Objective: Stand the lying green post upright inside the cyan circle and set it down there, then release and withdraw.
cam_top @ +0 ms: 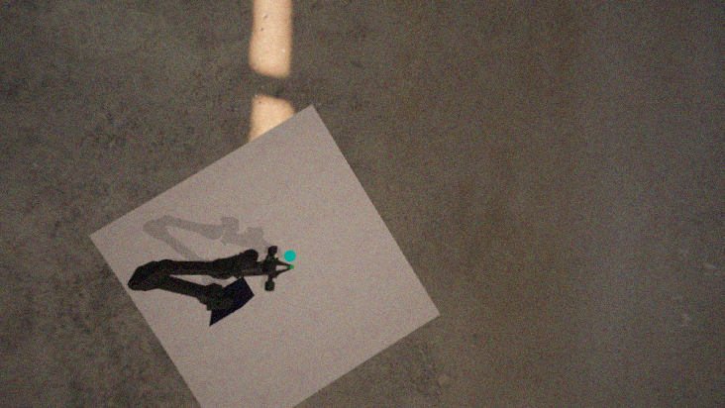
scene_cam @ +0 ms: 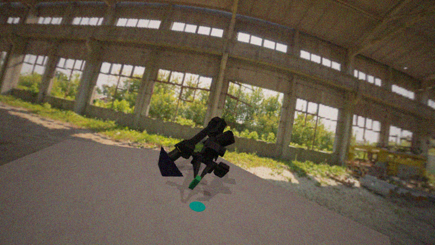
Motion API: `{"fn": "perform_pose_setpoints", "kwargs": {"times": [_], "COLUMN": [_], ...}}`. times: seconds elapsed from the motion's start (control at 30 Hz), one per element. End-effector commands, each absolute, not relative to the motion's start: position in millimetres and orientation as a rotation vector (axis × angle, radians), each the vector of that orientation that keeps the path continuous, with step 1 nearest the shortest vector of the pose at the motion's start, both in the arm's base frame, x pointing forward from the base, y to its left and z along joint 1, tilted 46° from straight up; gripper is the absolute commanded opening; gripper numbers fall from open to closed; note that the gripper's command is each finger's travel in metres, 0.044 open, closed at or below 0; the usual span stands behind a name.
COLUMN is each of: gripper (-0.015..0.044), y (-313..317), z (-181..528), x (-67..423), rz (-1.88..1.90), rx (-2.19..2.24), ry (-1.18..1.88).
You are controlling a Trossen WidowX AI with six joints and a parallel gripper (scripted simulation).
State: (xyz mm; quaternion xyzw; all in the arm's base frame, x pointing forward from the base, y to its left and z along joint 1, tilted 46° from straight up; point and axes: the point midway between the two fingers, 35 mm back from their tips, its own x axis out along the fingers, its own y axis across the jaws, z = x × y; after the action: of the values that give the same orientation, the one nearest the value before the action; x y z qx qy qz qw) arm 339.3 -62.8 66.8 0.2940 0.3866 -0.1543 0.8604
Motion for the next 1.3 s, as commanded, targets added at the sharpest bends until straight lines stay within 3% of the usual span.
{"fn": "perform_pose_setpoints", "kwargs": {"times": [0.0,1.27], "gripper": [0.0023,0.0023], "y": [-61.4,-57.4], "z": [65.5,81.5], "x": [336.1,326.3], "rz": [-0.336,-0.387], "rx": [0.624,0.687], "ry": [0.788,0.514]}}
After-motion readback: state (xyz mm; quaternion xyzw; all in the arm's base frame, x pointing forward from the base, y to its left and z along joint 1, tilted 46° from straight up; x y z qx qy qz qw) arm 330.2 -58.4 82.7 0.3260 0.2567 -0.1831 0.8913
